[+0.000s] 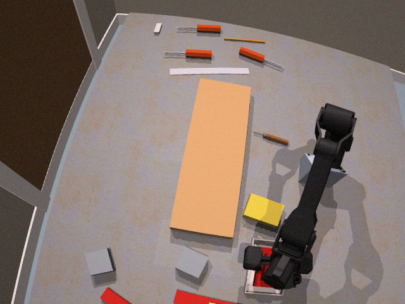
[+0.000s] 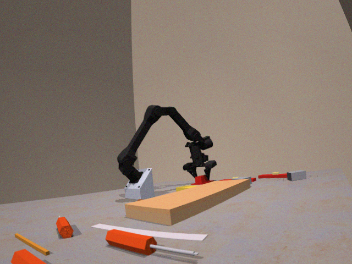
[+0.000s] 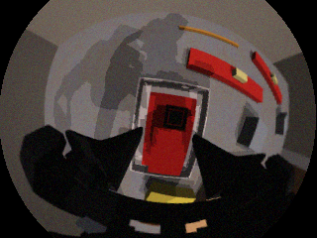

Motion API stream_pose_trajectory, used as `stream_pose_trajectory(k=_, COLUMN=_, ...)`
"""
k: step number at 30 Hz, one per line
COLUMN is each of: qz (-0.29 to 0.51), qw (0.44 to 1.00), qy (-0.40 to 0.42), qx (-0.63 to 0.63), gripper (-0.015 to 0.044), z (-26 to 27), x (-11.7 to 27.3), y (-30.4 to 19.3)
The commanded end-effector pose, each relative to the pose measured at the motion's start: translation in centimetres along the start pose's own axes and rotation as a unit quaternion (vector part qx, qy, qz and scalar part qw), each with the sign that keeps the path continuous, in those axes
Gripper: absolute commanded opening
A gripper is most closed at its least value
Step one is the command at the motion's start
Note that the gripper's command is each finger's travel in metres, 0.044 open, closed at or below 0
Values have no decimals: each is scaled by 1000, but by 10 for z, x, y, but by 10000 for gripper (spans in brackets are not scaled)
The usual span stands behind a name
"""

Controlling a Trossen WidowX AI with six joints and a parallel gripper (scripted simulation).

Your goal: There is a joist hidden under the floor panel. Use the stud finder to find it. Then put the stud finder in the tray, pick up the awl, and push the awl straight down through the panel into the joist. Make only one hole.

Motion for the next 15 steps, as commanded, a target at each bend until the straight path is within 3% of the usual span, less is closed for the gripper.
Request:
stream_pose_trajectory(k=1, qz=-9, qw=1000, qy=-2, qx=-3, gripper=440, z=-3, x=40, y=15)
stream_pose_trajectory(k=4, qz=-9, qw=1000, qy=-2, qx=-2, gripper=440, z=-1, x=81, y=23)
stream_pose_trajectory(k=7, qz=-9, qw=1000, qy=-2, qx=-2, gripper=440, z=-1, x=84, y=24)
stream_pose_trajectory(k=8, qz=-10, qw=1000, qy=-6, qx=-4, gripper=440, z=-3, x=66, y=19)
stream_pose_trajectory(k=15, qz=6, qw=984, qy=-8, qx=-177, gripper=440, z=-45, x=106, y=-70)
Point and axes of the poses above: the point midway between the two fingers, 35 mm back from their tips, its own x axis back along the fingers, its own z axis across the jaws, y = z × x, the point moved 7 cm from there along x, back along the fingers, and after that the axes turned 4 degrees about x, right-handed, at the moved point
